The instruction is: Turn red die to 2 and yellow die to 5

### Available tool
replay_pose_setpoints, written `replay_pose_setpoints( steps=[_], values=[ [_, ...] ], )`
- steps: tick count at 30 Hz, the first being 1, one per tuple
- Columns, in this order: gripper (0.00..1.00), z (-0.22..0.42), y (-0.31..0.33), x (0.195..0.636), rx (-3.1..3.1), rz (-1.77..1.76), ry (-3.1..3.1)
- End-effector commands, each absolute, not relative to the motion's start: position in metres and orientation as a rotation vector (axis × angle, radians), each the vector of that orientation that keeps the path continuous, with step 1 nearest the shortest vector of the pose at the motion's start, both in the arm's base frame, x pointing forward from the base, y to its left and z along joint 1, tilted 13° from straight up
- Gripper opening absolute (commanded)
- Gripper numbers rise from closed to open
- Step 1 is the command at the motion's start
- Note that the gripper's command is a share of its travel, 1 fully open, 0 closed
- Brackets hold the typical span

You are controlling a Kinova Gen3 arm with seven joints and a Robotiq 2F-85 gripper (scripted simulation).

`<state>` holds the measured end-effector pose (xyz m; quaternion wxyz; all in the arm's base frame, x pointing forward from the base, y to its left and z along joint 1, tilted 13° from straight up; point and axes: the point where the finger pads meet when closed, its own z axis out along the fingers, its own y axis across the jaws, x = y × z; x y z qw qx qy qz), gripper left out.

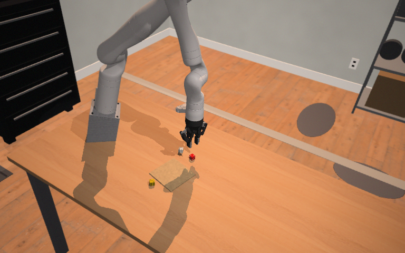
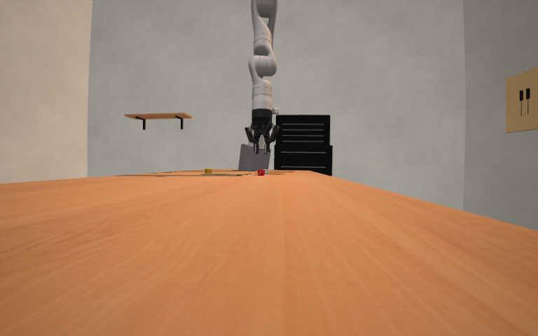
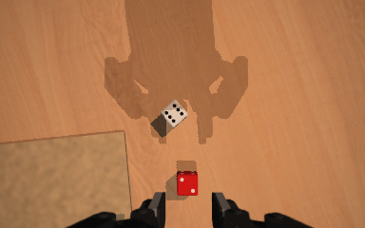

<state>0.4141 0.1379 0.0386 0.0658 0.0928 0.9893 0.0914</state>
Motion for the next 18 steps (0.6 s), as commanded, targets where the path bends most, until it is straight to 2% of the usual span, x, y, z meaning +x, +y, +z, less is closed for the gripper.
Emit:
replay_pose_setpoints(
  steps=[1,18],
  values=[
    [0.35,0.037,0.138,0.414,0.280,0.275,2.984],
    [0.35,0.020,0.141,0.417,0.279,0.275,2.984]
  ],
)
